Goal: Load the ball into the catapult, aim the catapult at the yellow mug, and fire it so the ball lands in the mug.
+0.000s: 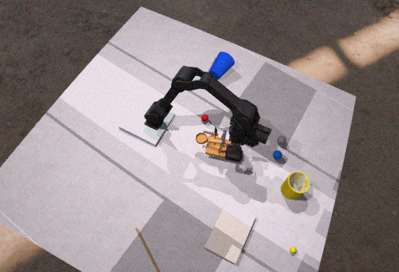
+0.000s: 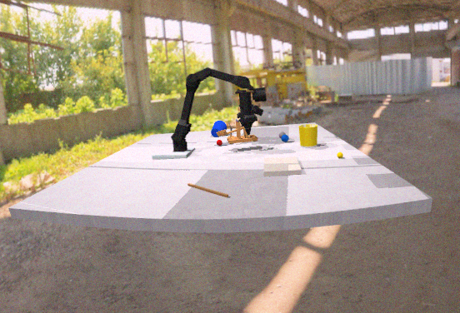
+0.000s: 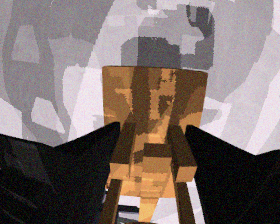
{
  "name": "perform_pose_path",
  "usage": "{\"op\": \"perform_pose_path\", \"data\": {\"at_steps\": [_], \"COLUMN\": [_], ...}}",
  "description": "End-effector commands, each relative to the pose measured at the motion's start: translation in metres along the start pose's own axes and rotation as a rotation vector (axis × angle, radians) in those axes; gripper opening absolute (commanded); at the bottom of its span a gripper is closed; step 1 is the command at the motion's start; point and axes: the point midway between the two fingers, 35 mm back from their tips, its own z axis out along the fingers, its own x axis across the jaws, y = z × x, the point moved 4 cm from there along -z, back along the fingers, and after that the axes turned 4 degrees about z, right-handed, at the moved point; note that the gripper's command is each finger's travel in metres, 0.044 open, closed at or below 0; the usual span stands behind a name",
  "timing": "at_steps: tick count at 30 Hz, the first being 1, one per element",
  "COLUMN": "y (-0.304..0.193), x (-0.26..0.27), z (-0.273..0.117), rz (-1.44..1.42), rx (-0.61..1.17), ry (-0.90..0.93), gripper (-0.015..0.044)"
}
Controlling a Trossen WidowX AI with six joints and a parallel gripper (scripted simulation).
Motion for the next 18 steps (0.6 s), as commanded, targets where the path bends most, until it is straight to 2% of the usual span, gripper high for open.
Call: {"op": "perform_pose_path", "data": {"at_steps": [1, 5, 18], "y": [0.003, 0.005, 0.005], "x": [-0.005, -0.014, -0.017], "z": [-0.004, -0.004, 0.005], "rz": [0.134, 0.248, 0.254], "rx": [-0.011, -0.011, -0.012], "ry": [-0.004, -0.004, -0.004], "gripper": [0.0, 0.0, 0.0]}}
